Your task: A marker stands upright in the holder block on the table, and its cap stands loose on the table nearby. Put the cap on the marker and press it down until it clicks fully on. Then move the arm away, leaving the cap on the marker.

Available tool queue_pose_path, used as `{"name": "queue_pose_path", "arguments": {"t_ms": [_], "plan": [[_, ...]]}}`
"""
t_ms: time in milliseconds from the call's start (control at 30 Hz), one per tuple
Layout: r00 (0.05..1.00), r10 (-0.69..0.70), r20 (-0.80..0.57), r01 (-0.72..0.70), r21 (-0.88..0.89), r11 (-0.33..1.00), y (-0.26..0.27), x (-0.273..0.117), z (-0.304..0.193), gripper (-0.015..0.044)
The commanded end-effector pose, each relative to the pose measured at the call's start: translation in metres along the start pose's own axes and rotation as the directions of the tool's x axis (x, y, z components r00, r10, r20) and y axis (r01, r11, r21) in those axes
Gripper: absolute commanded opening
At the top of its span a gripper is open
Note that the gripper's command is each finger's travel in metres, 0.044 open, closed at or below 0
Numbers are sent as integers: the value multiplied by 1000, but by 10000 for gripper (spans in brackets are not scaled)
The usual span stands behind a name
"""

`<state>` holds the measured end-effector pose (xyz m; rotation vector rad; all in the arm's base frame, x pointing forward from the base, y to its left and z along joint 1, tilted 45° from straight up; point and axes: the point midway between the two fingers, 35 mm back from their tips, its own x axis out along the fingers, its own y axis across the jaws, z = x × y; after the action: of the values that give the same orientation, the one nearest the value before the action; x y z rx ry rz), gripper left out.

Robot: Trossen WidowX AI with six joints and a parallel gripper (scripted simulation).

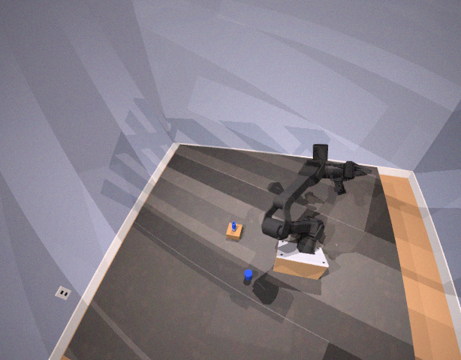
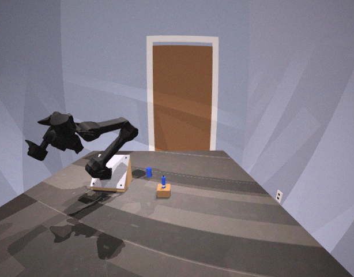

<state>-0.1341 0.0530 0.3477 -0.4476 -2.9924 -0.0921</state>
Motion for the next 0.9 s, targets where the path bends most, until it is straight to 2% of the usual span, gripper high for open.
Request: {"name": "queue_pose_path", "arguments": {"t_ms": [0,167,300,467,667,867], "plan": [[1000,-11,2,11,-7,1000,-3,1,0,374],[958,-281,54,286,-181,941,-70,4,-1,252],[856,-505,112,511,-332,793,-133,-12,2,252],[665,-722,192,693,-518,501,-198,-58,9,252],[388,-872,299,717,-692,81,-251,-141,24,252],[132,-904,408,549,-789,-276,-267,-234,45,252]]}}
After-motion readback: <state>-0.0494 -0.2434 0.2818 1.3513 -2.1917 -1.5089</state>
